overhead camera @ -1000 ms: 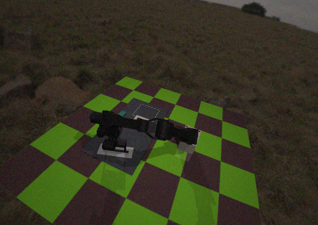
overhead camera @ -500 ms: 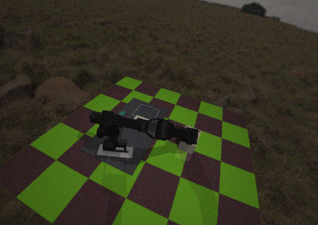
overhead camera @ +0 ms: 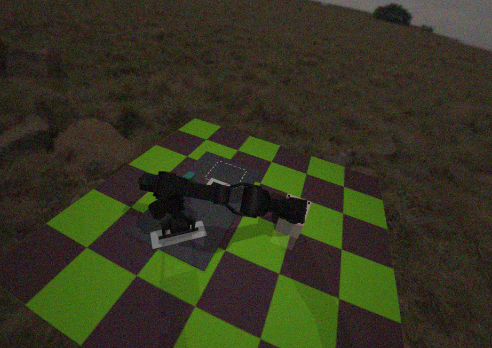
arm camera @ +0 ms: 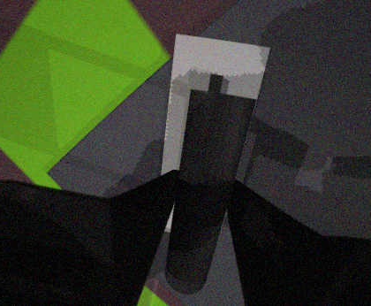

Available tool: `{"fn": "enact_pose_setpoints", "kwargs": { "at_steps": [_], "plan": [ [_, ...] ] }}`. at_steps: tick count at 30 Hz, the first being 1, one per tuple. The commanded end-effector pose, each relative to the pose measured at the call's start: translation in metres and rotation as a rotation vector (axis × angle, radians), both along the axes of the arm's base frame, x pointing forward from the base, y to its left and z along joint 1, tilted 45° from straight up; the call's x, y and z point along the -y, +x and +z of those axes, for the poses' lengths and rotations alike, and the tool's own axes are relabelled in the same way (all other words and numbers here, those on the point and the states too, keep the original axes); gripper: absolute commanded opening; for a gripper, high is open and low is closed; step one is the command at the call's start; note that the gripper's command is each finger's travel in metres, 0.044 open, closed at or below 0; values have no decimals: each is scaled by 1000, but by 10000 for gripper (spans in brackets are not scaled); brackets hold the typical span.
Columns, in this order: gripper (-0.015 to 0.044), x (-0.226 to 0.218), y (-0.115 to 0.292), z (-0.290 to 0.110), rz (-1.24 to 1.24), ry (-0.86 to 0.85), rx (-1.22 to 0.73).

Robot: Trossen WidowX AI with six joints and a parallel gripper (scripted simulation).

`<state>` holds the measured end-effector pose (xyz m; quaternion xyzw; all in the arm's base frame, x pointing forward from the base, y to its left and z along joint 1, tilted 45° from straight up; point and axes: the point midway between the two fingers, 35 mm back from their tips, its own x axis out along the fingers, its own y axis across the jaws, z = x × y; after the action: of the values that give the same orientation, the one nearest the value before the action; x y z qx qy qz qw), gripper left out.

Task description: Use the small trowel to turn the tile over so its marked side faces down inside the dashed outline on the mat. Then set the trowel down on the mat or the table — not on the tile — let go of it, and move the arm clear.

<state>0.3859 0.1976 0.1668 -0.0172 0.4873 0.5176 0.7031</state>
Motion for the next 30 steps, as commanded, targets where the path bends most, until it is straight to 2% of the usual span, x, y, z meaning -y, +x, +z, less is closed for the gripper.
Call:
{"fn": "enact_pose_setpoints", "kwargs": {
  "at_steps": [1,10,15,20,30],
  "plan": [
    [130,0,1,-1,81,-3,85],
    [130,0,1,-1,264,0,269],
    [130,0,1,-1,278,0,283],
    [261,0,1,-1,278,0,283],
    [270,0,1,-1,278,0,283]
  ]
}}
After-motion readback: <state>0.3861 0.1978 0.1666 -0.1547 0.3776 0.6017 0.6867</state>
